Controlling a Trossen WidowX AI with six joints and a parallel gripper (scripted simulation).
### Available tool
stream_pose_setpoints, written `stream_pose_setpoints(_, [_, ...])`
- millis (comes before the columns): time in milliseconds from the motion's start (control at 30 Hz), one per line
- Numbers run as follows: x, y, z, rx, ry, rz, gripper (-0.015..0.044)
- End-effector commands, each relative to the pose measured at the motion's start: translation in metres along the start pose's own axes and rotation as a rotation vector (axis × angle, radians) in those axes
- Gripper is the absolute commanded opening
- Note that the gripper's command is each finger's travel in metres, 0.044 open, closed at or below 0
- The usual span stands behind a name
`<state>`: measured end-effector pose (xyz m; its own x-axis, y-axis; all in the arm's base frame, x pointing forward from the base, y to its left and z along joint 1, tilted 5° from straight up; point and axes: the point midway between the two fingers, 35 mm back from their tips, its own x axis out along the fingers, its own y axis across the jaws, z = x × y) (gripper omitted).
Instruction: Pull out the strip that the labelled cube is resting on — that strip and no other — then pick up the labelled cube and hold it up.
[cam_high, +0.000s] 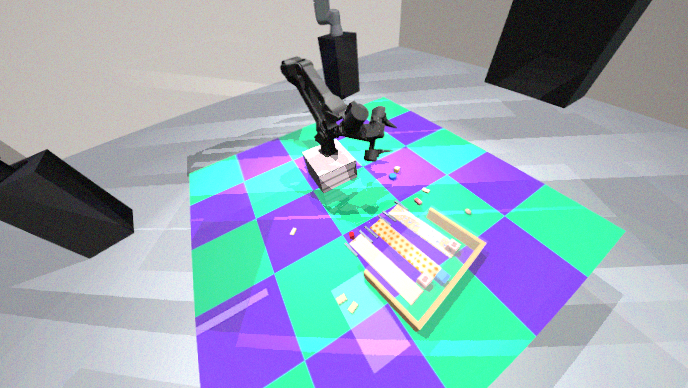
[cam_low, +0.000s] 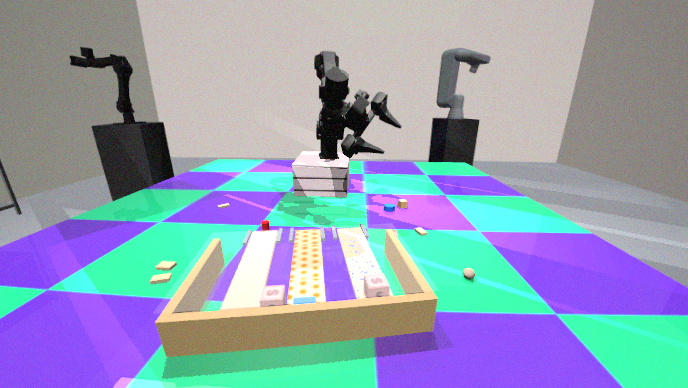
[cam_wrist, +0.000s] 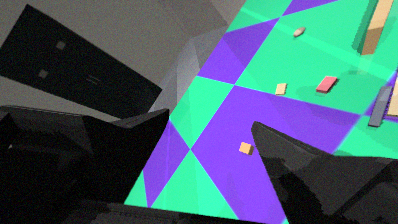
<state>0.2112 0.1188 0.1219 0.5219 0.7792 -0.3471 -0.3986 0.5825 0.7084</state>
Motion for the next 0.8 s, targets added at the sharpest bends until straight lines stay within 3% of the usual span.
stream_pose_setpoints(0, [0.0,-0.002,0.002,-0.004,-0.006,-0.011,0.04])
stream_pose_setpoints(200, [-0.022,-0.057,0.059,-0.133,-0.181,-0.392,0.04])
stream_pose_setpoints(433, [-0.088,-0.12,0.119,-0.252,-0.309,-0.925,0.04])
stream_pose_setpoints(767, [-0.096,-0.124,0.124,-0.259,-0.315,-0.977,0.04])
